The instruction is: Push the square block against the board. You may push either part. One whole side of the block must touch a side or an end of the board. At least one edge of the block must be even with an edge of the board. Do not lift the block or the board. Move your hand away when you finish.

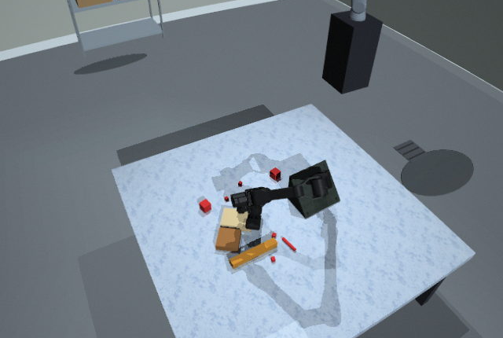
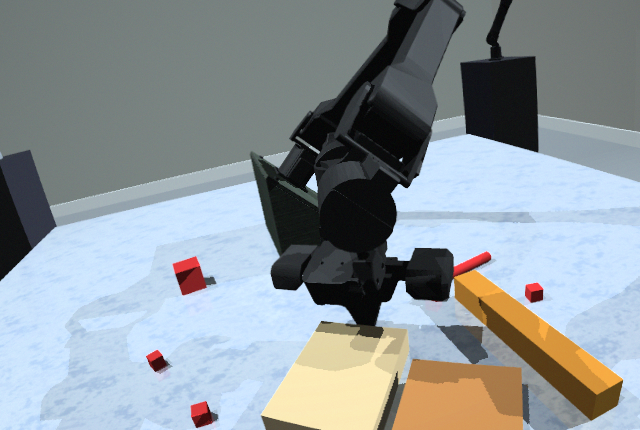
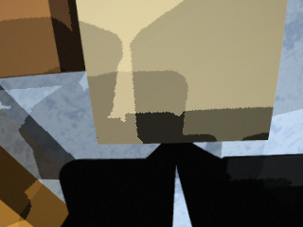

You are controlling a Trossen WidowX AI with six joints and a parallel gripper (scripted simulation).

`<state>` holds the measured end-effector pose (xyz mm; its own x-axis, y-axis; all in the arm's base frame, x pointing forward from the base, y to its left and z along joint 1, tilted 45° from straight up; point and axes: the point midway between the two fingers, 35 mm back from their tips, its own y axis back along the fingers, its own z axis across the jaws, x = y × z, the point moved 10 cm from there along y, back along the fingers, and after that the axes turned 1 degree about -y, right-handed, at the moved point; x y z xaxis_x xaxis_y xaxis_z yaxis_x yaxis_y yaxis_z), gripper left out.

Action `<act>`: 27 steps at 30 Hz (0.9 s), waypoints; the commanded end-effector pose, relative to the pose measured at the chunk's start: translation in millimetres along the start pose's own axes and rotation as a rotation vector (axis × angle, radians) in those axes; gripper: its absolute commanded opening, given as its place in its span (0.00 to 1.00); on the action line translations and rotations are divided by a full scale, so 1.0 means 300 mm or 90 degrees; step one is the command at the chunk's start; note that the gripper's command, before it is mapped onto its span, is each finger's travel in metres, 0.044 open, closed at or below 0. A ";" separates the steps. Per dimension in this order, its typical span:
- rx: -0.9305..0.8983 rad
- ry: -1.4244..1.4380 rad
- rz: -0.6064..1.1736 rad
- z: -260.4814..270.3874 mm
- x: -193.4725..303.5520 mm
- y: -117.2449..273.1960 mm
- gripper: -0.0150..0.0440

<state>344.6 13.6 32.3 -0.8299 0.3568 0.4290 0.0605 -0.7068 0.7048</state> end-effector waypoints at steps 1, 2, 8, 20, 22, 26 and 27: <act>0.002 0.001 0.001 -0.005 -0.017 -0.007 0.25; 0.002 0.001 0.001 -0.005 -0.016 -0.007 0.25; 0.002 0.001 0.001 -0.003 0.007 -0.007 0.25; 0.002 0.001 0.002 0.000 0.072 -0.008 0.25; 0.002 0.001 0.002 0.000 0.083 -0.008 0.25; 0.002 0.000 0.002 0.000 0.105 -0.008 0.25; 0.002 0.000 0.002 0.000 0.111 -0.008 0.25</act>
<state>321.7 24.3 41.0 -0.8294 0.3545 0.4318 0.0669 -0.7043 0.7067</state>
